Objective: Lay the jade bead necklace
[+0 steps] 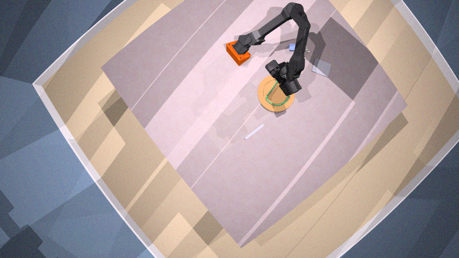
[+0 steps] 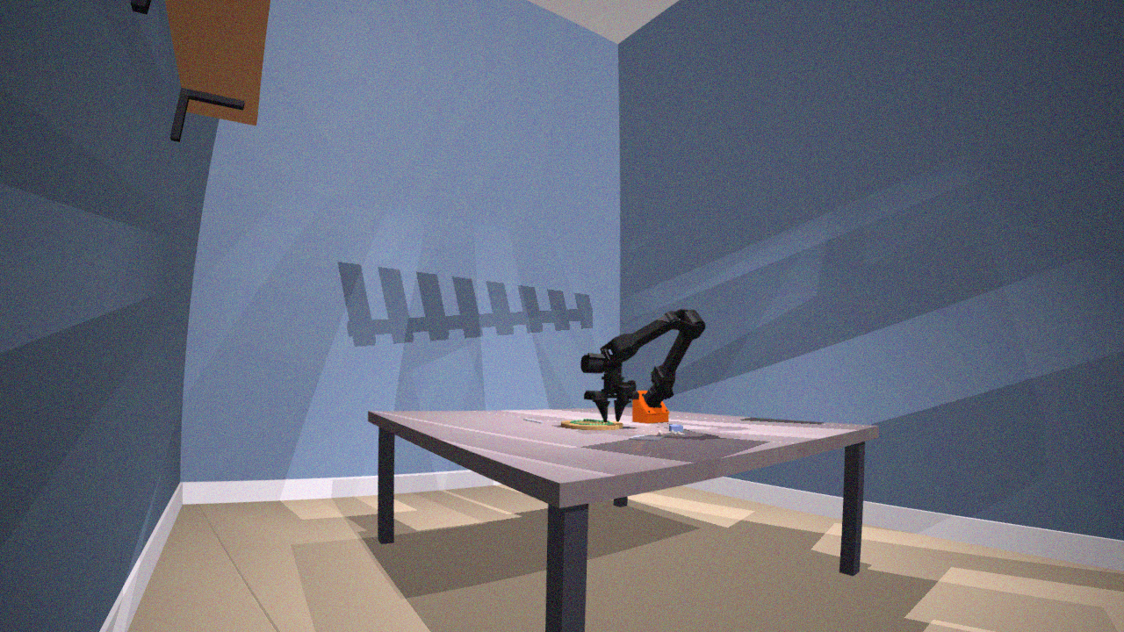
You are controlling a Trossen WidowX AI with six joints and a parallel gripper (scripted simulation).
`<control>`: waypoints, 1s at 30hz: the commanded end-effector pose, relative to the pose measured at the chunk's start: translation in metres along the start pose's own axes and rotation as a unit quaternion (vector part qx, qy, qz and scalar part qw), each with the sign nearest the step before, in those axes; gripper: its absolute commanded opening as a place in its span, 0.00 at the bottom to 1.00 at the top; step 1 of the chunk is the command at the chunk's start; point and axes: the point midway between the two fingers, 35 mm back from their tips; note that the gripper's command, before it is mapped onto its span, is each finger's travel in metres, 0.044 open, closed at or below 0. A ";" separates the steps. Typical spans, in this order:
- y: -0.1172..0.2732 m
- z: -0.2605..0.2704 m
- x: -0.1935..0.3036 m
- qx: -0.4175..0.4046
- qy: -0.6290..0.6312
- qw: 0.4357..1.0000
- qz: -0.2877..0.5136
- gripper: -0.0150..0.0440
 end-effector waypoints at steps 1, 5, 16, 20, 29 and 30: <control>0.000 0.000 0.000 0.000 0.000 1.000 0.000 0.79; 0.005 0.001 0.000 -0.002 -0.004 1.000 -0.001 0.97; 0.005 0.002 0.000 -0.002 -0.004 1.000 -0.002 1.00; 0.005 0.002 0.000 -0.002 -0.004 1.000 -0.002 1.00; 0.011 -0.009 0.015 0.000 -0.202 0.979 0.002 0.78; 0.013 -0.012 0.019 0.001 -0.258 0.966 0.002 0.73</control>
Point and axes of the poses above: the point midway between the two fingers, 35 mm back from their tips, its own y axis back along the fingers, its own z axis across the jaws, x = y × z, and after that the axes turned 3 degrees about -y, right-handed
